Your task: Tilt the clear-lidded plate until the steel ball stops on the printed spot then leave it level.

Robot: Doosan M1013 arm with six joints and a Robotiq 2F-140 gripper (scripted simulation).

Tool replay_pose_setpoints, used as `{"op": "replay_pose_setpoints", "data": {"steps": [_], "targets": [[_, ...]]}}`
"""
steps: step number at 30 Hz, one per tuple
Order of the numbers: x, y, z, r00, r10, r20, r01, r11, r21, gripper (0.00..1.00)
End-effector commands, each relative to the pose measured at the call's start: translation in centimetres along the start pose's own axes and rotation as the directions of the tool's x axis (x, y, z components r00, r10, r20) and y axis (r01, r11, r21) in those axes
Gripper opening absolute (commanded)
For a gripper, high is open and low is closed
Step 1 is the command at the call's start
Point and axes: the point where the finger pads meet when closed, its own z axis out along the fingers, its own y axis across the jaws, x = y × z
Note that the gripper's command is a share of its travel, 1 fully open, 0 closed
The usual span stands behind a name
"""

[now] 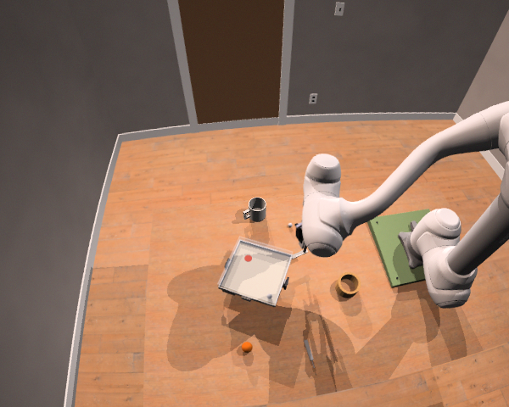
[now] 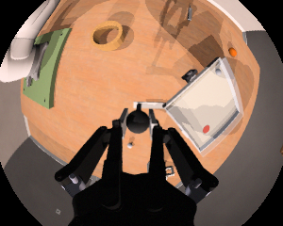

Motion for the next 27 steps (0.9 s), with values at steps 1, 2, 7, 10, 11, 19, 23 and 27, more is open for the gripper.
{"op": "replay_pose_setpoints", "data": {"steps": [1,2,7,10,11,19,23,27], "targets": [[-0.44,0.08,-0.28,1.000,-0.001,0.003,0.001,1.000,0.000,0.00],[-0.43,0.08,-0.27,1.000,-0.001,0.003,0.001,1.000,0.000,0.00],[-0.40,0.07,-0.26,1.000,-0.001,0.003,0.001,1.000,0.000,0.00],[-0.39,0.07,-0.26,1.000,-0.001,0.003,0.001,1.000,0.000,0.00],[-0.38,0.07,-0.26,1.000,-0.001,0.003,0.001,1.000,0.000,0.00],[-0.32,0.06,-0.24,1.000,-0.001,0.003,0.001,1.000,0.000,0.00],[-0.27,0.06,-0.24,1.000,-0.001,0.003,0.001,1.000,0.000,0.00],[-0.20,0.05,-0.23,1.000,-0.001,0.003,0.001,1.000,0.000,0.00]]}}
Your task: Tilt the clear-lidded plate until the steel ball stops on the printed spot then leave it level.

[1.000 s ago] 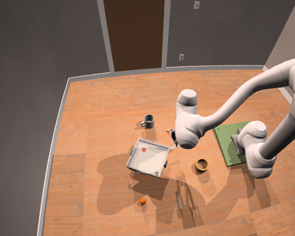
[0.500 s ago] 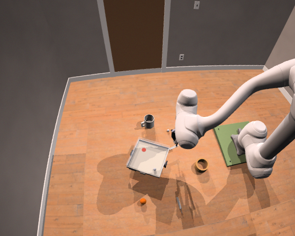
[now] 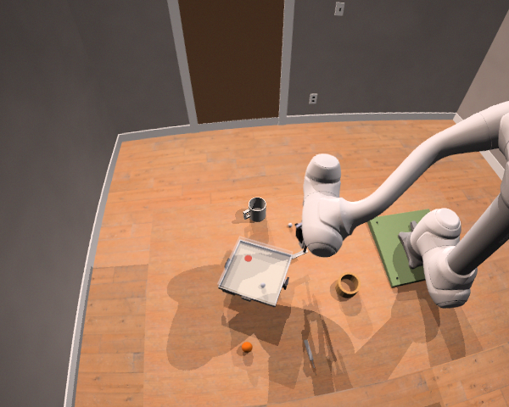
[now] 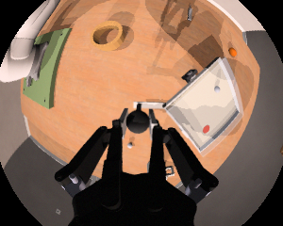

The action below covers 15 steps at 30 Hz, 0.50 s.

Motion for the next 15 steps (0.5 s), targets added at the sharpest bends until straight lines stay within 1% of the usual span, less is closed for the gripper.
{"op": "replay_pose_setpoints", "data": {"steps": [1,8,9,15], "targets": [[-0.18,0.05,-0.23,1.000,-0.001,0.003,0.001,1.000,0.000,0.00],[-0.08,0.04,-0.22,1.000,-0.001,0.003,0.001,1.000,0.000,0.00],[0.40,-0.29,0.50,1.000,-0.001,0.003,0.001,1.000,0.000,0.00],[0.64,-0.23,0.37,1.000,-0.001,0.003,0.001,1.000,0.000,0.00]]}}
